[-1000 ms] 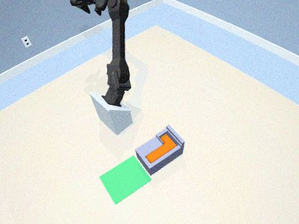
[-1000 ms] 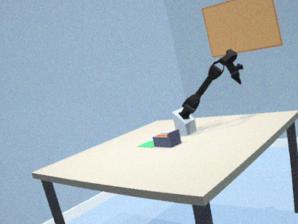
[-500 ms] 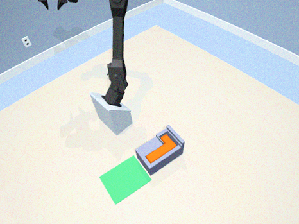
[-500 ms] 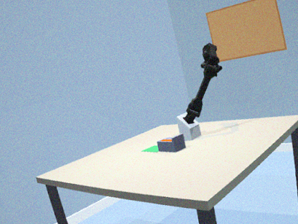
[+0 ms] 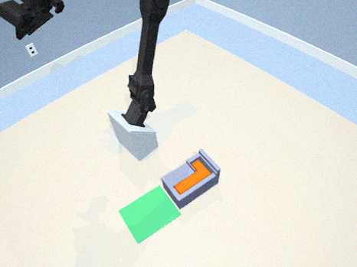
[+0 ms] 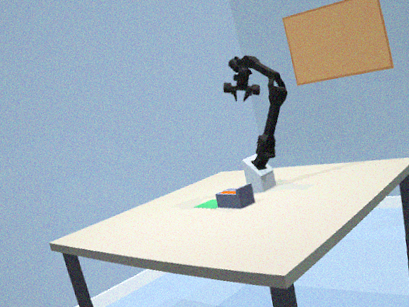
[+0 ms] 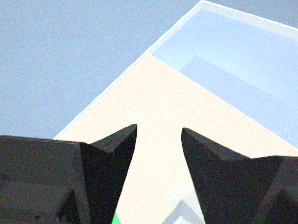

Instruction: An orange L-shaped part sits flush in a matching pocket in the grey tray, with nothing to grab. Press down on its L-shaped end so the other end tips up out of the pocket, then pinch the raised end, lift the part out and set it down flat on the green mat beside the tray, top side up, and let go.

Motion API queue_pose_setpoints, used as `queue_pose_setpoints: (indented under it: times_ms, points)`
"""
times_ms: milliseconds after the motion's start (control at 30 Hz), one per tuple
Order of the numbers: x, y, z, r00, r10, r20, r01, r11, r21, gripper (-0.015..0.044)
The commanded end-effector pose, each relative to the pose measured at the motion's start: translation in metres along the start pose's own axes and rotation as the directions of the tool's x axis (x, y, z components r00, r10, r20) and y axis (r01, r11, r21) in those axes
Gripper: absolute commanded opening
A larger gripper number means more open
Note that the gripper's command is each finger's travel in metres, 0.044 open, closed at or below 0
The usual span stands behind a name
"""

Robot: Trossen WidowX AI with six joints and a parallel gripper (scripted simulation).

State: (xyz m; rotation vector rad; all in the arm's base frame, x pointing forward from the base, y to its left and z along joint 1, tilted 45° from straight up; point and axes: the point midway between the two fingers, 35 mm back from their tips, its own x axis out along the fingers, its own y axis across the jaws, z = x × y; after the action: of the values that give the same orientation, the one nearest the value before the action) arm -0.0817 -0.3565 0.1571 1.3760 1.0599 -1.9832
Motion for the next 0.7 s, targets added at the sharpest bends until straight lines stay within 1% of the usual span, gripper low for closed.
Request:
queue_pose_setpoints:
  times_ms: [0,167,267,367,500,667]
  points:
    - [-0.013,0.056,-0.047,0.993,0.104,-0.048,-0.112,0.966,-0.235,0.0180]
    - [-0.029,0.116,-0.124,0.968,0.200,-0.153,-0.251,0.816,-0.520,0.0180]
    - [-0.038,0.141,-0.178,0.943,0.231,-0.239,-0.332,0.678,-0.655,0.0180]
    - [-0.047,0.156,-0.236,0.917,0.231,-0.325,-0.399,0.494,-0.772,0.0180]
    - [-0.056,0.159,-0.315,0.879,0.189,-0.438,-0.472,0.214,-0.855,0.0180]
    - [-0.062,0.138,-0.408,0.830,0.073,-0.553,-0.540,-0.140,-0.830,0.0180]
